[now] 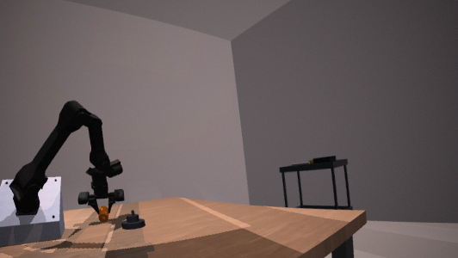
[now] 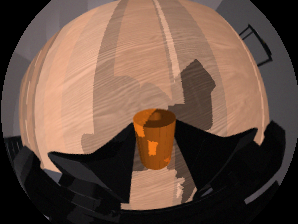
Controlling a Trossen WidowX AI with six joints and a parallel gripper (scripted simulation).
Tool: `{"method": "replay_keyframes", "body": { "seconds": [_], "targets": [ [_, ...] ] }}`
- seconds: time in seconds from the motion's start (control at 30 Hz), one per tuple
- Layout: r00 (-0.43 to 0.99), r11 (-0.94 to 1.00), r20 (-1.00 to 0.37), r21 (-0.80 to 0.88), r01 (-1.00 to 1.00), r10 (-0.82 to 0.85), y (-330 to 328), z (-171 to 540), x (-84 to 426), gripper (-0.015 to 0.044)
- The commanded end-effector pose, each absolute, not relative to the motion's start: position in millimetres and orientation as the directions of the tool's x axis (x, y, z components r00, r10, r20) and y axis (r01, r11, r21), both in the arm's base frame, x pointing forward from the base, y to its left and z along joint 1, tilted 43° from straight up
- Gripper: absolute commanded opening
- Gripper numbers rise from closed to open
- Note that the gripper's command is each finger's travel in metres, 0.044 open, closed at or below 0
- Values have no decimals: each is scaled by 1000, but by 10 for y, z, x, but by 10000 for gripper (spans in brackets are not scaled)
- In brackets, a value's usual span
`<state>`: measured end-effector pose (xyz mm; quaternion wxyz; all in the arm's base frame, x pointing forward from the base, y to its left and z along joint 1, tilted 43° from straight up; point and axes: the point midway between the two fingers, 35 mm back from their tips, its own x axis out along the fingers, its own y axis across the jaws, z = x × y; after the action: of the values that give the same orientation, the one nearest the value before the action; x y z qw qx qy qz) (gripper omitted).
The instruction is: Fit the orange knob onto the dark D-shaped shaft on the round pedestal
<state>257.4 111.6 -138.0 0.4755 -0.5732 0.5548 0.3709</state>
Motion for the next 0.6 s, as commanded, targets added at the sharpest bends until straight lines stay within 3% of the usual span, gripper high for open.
{"method": "replay_keyframes", "body": {
  "seconds": [0.0,0.57],
  "targets": [
    [113,65,-969,-130,-989,-220,1084,-1347,2557,180],
    [131,64,-989,-127,-990,70,948,-1209,2527,180]
  ]
}}
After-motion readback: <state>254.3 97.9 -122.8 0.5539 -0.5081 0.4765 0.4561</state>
